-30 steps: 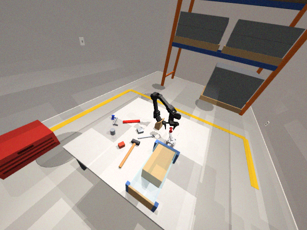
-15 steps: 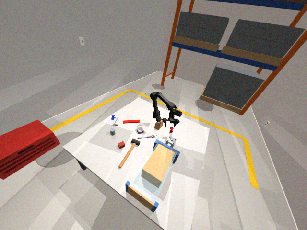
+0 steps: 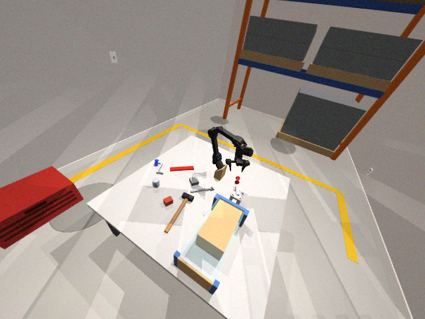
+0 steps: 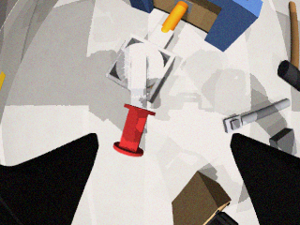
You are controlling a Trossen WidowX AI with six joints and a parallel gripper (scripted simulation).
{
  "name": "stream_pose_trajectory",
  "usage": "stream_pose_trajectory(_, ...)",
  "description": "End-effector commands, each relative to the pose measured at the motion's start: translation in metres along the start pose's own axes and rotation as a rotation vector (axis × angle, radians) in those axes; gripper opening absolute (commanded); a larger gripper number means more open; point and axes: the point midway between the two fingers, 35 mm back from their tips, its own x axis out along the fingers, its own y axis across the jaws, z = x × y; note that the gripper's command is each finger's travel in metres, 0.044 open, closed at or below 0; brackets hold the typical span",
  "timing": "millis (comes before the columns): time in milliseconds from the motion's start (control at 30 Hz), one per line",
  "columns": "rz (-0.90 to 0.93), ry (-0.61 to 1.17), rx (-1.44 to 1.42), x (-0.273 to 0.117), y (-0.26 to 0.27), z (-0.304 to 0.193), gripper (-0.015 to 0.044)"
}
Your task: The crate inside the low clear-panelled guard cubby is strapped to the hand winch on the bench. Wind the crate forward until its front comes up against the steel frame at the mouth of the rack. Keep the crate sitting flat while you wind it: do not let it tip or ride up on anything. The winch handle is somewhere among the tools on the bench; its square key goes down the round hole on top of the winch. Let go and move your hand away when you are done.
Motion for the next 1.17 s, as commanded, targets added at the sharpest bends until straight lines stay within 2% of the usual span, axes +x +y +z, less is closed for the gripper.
stream_pose_trajectory(0,0.005,0.086,0.039,0.003,0.012,0.031,0.0440)
stream_pose_trajectory(467,-0.036,0.314,-0.007,0.046,0.045,0.112,0.0440)
stream_pose_trajectory(1133,-0.037,0.325,-0.010,0.050,0.046,0.115,0.0440)
